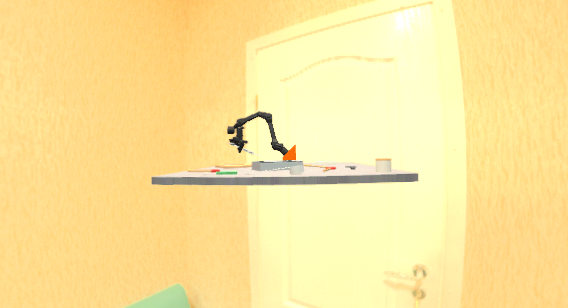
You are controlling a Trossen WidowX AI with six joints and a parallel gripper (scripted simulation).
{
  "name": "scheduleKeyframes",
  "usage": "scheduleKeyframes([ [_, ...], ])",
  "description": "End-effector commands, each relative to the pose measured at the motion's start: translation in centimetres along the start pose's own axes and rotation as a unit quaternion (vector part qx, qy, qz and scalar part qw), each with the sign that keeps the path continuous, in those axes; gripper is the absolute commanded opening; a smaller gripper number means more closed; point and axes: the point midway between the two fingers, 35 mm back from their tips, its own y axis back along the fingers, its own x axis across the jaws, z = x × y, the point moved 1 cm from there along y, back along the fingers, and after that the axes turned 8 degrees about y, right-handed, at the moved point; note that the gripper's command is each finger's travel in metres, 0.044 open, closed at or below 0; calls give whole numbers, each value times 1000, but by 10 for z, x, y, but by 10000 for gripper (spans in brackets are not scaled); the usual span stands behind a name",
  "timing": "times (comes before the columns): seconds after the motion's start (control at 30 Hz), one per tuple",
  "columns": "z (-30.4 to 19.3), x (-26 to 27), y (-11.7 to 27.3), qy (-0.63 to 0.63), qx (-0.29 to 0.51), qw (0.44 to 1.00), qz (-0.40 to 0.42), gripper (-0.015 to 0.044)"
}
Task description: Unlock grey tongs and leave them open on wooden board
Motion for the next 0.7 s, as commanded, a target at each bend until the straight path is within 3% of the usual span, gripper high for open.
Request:
scheduleKeyframes([
  [0.0,0,1,-7,2,0,1000,2,-150],
  [0.67,-1,1,-40,2,0,1000,1,-150],
])
